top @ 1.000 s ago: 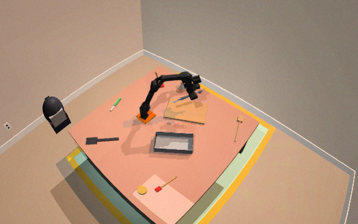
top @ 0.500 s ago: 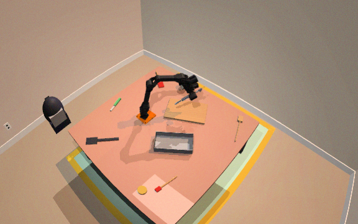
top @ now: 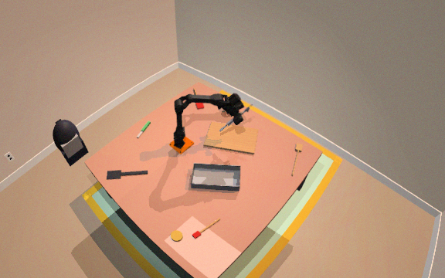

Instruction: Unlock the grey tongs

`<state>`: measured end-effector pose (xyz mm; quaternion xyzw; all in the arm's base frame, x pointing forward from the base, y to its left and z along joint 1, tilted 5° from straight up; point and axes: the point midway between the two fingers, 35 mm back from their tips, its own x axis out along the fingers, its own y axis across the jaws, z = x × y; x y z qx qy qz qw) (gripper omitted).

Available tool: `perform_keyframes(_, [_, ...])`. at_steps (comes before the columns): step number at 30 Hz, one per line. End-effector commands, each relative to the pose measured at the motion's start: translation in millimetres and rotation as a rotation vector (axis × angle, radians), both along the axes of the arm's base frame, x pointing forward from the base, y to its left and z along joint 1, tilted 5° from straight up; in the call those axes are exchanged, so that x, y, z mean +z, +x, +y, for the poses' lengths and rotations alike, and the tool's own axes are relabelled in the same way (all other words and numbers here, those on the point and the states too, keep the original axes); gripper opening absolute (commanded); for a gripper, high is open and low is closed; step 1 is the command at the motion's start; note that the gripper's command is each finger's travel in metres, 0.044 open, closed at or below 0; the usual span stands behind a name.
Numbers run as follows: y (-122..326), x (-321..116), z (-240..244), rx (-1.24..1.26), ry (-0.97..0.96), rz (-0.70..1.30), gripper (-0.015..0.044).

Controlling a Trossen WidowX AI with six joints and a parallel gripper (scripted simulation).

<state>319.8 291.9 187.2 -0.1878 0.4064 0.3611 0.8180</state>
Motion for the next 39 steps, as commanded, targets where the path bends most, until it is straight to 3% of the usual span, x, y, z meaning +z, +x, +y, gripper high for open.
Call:
perform_keyframes(1, [-2,7,-1,0.006,0.050,-0.041,-0.0150])
perform_keyframes(39, [-32,29,-28,0.035,0.378,-0.361,-0.0150])
